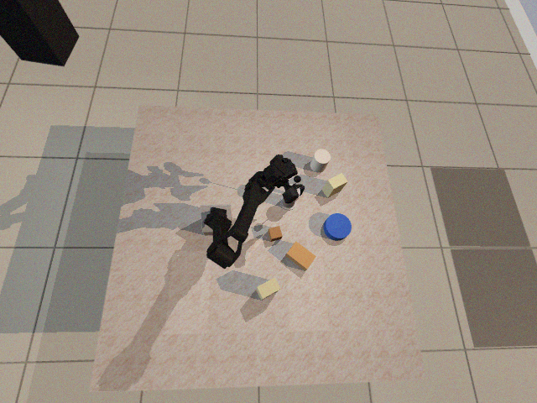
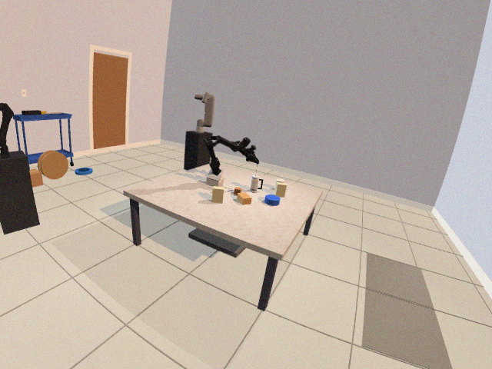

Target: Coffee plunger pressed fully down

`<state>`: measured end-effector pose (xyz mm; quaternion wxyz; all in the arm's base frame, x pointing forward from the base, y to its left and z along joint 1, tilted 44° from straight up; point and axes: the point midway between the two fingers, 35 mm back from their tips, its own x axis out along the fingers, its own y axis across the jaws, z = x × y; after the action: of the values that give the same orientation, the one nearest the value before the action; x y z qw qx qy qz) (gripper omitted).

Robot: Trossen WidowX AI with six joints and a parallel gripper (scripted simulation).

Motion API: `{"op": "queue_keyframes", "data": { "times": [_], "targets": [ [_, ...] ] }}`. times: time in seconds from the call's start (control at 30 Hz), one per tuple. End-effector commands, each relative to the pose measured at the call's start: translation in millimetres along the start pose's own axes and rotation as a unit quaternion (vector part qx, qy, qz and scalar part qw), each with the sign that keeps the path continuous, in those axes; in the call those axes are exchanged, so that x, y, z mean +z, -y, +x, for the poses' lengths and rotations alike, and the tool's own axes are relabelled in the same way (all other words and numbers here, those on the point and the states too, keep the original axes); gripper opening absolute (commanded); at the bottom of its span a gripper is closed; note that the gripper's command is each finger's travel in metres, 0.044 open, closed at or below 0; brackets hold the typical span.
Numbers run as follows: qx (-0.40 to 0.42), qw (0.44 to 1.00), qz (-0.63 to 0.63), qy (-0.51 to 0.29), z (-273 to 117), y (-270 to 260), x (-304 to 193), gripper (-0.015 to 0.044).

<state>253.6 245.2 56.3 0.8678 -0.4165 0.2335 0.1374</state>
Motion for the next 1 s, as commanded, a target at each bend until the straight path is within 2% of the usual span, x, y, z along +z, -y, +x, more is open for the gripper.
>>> {"op": "queue_keyframes", "data": {
  "times": [0.0, 0.1, 0.17, 0.97],
  "targets": [
    [0.002, 1.000, -0.004, -0.001, 0, -1, -2, 0.0204],
    [0.002, 1.000, -0.004, -0.001, 0, -1, -2, 0.0125],
    [0.002, 1.000, -0.004, -0.001, 0, -1, -2, 0.0114],
    [0.003, 1.000, -0.004, -0.003, 17, -4, -19, 0.0114]
  ]
}}
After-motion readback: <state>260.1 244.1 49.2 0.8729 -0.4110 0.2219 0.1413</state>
